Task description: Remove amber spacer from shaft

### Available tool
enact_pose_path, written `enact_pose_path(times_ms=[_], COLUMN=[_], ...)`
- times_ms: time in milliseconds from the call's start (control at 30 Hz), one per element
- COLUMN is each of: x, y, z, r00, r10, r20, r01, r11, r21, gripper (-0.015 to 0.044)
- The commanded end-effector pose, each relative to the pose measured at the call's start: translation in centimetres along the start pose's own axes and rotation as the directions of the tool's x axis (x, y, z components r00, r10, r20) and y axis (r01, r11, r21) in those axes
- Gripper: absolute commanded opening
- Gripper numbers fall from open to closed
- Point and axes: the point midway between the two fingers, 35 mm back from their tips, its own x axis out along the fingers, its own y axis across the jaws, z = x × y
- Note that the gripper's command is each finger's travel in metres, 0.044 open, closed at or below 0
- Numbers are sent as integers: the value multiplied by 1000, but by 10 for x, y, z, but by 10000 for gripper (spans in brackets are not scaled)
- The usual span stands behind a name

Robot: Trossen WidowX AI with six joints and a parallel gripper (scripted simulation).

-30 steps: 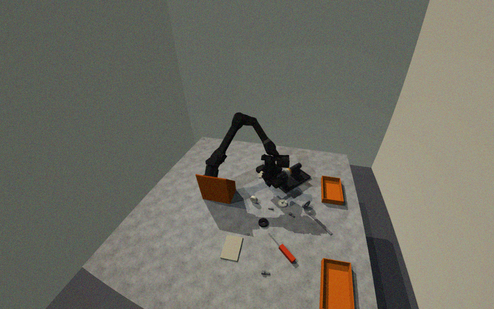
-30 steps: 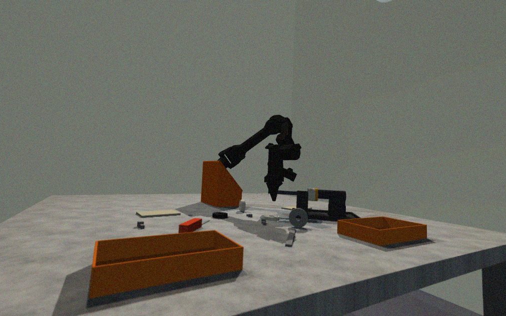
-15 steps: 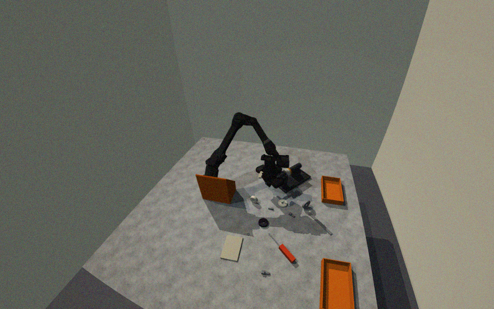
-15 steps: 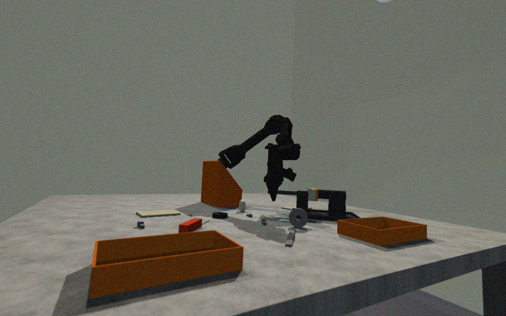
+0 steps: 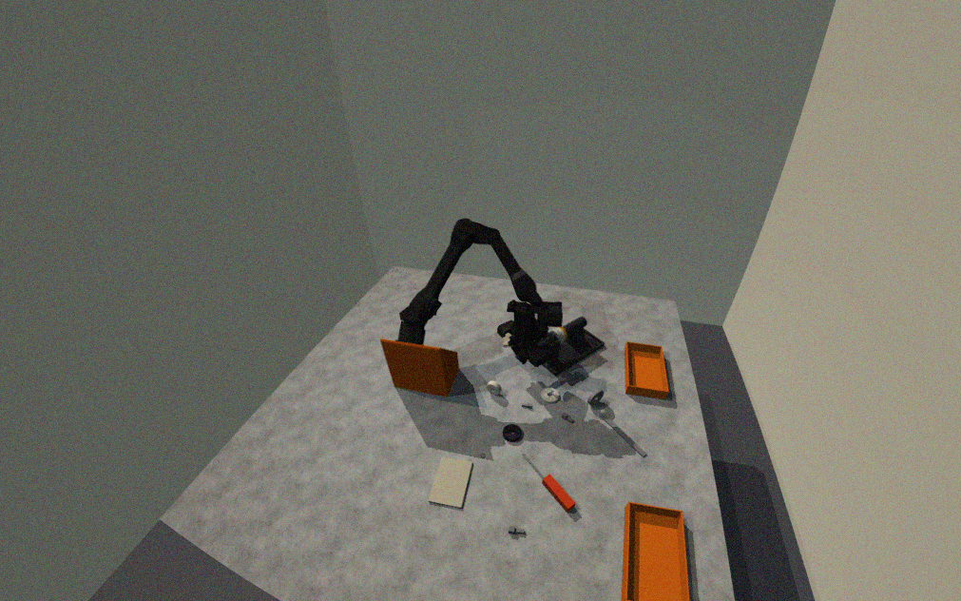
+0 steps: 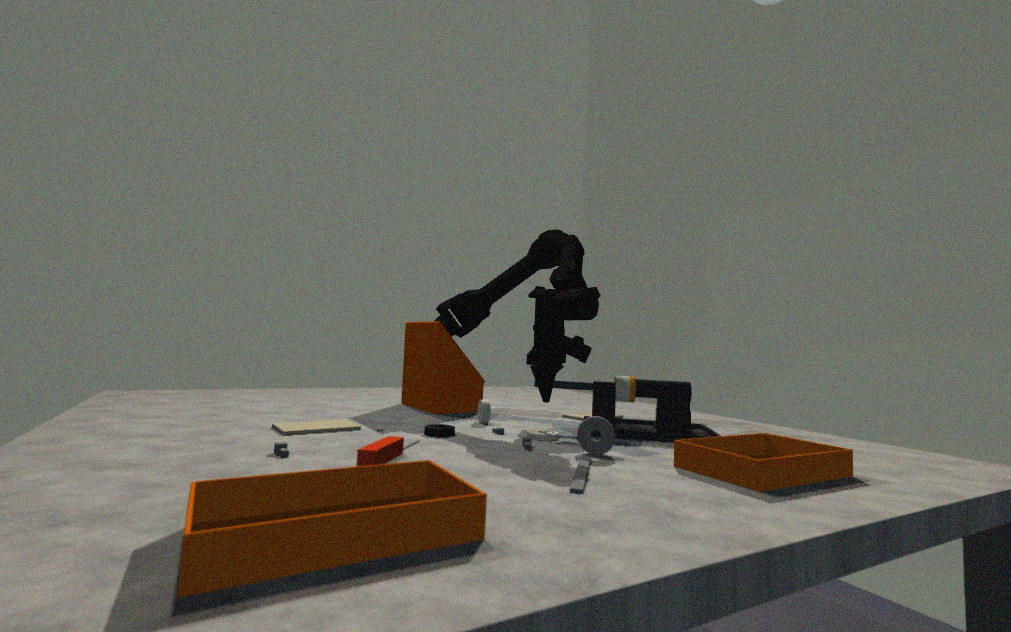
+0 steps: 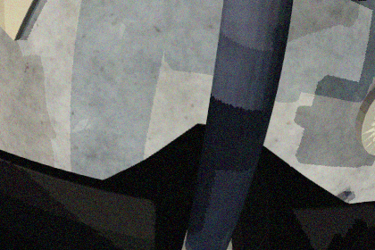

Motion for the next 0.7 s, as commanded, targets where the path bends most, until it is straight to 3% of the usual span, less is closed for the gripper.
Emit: enact_pose_path(times_ms=[0,667], x=[0,0], y=[0,0], z=[-1,-3], r00=[1000,1000], r10=[0,0], r20=[-1,-1], r01=[0,0], r11=[1000,1000], r21=[-6,-6], gripper=[0,0])
